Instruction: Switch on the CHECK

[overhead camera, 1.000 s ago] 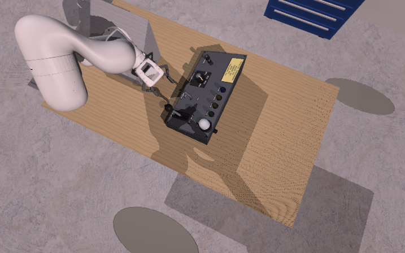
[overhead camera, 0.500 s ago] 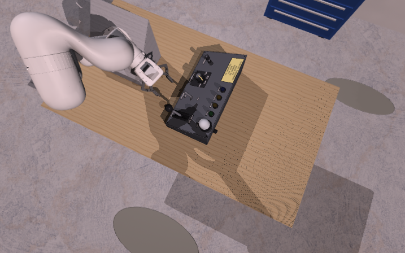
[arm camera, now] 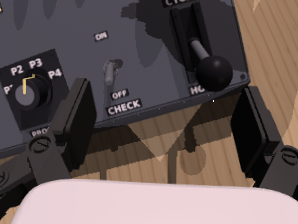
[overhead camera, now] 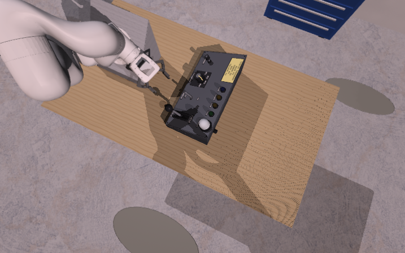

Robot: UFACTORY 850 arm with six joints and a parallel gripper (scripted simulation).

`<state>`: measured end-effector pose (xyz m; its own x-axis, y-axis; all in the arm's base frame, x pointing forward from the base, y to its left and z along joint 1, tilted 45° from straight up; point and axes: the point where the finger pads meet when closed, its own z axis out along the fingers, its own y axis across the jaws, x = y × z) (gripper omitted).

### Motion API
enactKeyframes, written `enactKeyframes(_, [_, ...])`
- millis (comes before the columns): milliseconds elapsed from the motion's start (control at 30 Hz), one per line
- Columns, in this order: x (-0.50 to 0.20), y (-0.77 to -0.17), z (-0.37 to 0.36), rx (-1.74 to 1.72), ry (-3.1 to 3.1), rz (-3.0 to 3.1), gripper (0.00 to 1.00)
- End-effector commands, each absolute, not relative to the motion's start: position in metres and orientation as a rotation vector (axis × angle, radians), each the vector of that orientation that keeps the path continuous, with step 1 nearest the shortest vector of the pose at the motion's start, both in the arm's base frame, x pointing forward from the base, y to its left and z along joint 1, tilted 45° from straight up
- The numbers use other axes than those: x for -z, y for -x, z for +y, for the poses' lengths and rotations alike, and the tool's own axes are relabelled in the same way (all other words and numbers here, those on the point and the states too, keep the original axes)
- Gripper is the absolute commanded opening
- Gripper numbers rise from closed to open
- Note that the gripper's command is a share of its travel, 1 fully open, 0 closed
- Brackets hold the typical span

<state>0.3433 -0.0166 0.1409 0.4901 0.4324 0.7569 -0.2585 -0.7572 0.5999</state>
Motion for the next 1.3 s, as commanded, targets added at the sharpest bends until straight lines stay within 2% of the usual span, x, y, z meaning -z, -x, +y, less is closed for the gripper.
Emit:
enactKeyframes(0, [-0.154, -0.334, -0.003, -1.301, -2.055, 0.140, 1.00])
enactKeyframes(800, [-0.170, -0.323, 0.012, -1.290, -2.056, 0.140, 1.00])
enactKeyframes(967, [-0.142, -0.337, 0.008, -1.043, -2.103, 0.154, 1.00])
enactKeyframes(1267, [-0.124, -0.349, 0.007, -0.882, -2.150, 0.176, 1.00])
